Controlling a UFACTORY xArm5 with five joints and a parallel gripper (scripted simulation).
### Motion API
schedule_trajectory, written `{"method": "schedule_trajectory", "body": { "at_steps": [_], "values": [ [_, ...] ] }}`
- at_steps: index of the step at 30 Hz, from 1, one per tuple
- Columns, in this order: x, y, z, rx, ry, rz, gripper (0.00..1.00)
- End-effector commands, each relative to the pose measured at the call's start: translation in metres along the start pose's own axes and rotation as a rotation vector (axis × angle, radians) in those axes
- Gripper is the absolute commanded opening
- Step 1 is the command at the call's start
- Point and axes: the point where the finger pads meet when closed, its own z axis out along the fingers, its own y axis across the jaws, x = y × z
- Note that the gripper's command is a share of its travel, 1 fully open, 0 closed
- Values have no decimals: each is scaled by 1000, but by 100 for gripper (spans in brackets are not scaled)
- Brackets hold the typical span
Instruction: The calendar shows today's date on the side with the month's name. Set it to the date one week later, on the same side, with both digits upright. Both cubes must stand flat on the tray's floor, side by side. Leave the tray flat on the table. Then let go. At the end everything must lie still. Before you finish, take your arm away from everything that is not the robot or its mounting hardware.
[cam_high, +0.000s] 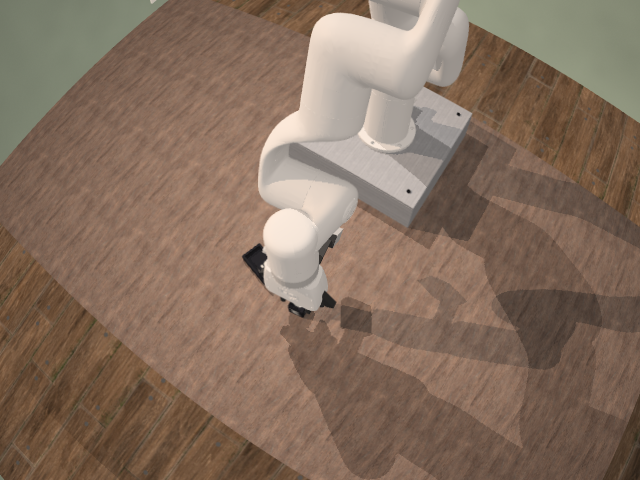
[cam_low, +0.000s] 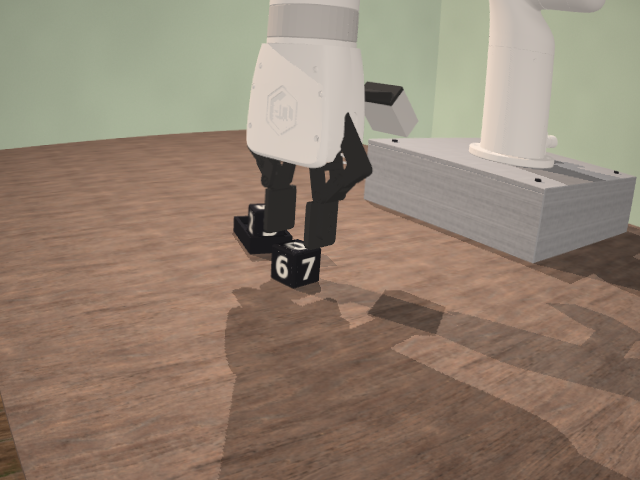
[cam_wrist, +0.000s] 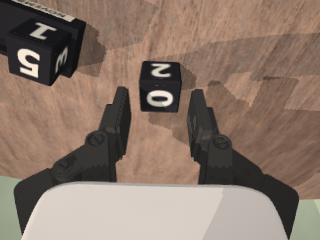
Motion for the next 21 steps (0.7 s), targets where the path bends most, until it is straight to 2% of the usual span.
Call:
{"method": "schedule_trajectory", "body": {
  "at_steps": [1,8,21],
  "values": [
    [-1,0,-1,0,-3,0,49],
    [-1,0,-6,0,-3,0,49],
    [-1,0,-44,0,-3,0,49]
  ]
}}
